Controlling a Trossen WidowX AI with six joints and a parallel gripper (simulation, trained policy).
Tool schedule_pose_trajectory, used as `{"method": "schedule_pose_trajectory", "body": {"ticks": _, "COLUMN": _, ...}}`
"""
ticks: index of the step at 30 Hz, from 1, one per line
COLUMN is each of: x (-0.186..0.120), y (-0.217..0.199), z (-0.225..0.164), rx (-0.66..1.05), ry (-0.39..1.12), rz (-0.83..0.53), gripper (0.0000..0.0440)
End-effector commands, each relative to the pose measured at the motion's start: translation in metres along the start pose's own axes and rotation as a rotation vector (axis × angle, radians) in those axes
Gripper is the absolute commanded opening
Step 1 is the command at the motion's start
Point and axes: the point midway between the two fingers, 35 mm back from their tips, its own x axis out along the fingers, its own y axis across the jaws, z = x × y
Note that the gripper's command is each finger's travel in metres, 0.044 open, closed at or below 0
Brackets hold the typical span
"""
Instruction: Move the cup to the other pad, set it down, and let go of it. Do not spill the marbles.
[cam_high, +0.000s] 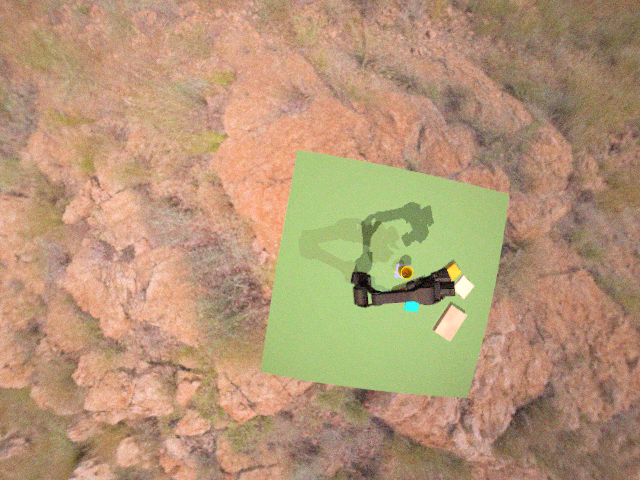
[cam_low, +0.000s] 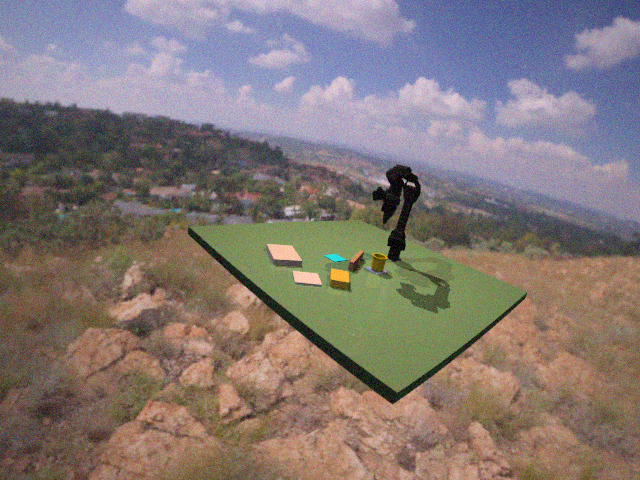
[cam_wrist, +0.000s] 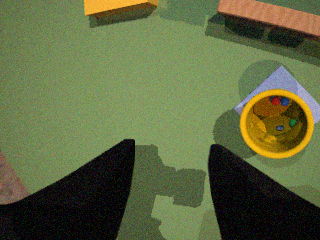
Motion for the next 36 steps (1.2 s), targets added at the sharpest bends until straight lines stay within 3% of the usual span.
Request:
{"method": "schedule_pose_trajectory", "body": {"ticks": 1, "x": 0.005, "y": -0.004, "z": 0.0, "rx": 0.017, "ry": 0.007, "rz": -0.043, "gripper": 0.0156}}
{"method": "schedule_pose_trajectory", "body": {"ticks": 36, "x": 0.066, "y": -0.075, "z": -0.014, "rx": 0.136, "ry": 0.073, "rz": -0.533, "gripper": 0.0165}}
